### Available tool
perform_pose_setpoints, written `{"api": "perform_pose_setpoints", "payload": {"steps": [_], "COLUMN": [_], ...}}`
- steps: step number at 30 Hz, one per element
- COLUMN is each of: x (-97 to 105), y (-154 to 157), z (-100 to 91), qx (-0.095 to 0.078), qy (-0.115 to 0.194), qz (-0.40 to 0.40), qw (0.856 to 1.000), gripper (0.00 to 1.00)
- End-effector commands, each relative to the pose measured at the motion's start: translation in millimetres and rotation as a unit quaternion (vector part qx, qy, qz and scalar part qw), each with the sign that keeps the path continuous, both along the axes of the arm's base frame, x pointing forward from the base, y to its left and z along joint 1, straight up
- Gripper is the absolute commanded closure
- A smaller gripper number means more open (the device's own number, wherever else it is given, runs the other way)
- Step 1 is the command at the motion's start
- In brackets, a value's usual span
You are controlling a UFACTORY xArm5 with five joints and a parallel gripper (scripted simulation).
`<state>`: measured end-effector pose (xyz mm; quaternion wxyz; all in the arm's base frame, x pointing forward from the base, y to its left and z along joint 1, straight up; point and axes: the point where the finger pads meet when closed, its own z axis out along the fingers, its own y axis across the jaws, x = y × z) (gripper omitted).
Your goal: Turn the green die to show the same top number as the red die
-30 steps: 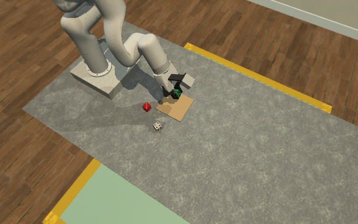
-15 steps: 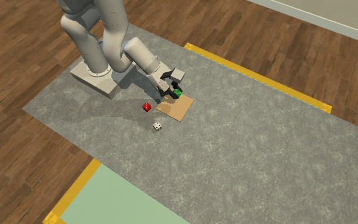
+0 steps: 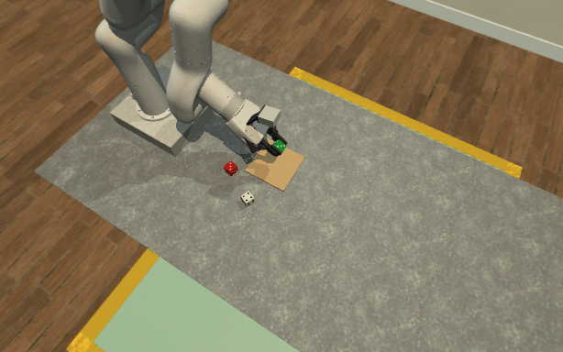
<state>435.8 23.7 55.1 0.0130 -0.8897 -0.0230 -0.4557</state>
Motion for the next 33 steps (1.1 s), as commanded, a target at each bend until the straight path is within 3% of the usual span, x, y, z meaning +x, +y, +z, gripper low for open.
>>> {"api": "perform_pose_setpoints", "payload": {"steps": [1, 9, 24, 33], "x": [1, 1, 1, 1], "y": [0, 0, 0, 0], "z": [-0.6, -10.0, -57.6, -67.2], "qx": [0.0, 0.0, 0.0, 0.0], "qy": [-0.007, -0.007, -0.007, -0.007], "qz": [0.0, 0.0, 0.0, 0.0], "qw": [1.0, 1.0, 1.0, 1.0], "gripper": [0.73, 0.73, 0.73, 0.73]}}
